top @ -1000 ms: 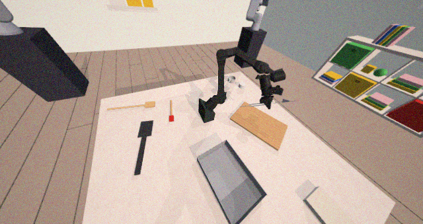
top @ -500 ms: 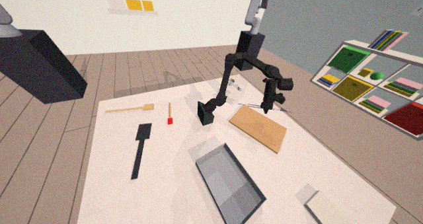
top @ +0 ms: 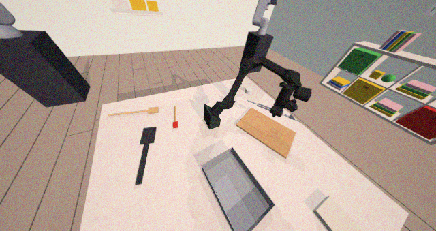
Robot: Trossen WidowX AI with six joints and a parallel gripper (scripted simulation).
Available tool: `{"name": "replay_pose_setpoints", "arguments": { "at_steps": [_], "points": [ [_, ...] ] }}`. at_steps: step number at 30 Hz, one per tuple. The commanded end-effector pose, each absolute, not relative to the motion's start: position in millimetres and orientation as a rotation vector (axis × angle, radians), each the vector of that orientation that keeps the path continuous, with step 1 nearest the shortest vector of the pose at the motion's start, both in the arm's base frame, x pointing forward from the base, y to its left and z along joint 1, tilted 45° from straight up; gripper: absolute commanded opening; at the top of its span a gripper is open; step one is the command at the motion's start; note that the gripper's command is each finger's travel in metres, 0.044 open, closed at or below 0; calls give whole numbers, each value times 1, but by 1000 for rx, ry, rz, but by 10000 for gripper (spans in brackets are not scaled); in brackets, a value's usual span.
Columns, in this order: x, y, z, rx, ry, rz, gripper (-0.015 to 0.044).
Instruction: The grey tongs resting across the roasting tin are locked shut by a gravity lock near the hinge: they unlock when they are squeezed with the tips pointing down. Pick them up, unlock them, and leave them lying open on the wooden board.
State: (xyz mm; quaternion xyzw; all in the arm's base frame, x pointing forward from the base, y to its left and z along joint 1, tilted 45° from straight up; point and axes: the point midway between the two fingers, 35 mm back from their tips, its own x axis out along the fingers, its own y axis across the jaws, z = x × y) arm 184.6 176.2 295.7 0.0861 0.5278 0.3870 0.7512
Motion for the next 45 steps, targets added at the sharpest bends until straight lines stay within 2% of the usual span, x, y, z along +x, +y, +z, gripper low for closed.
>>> {"name": "replay_pose_setpoints", "arguments": {
  "at_steps": [1,45],
  "points": [
    [187,177,301,222,1209,884,-150],
    [197,210,272,251,1259,909,-150]
  ]
}}
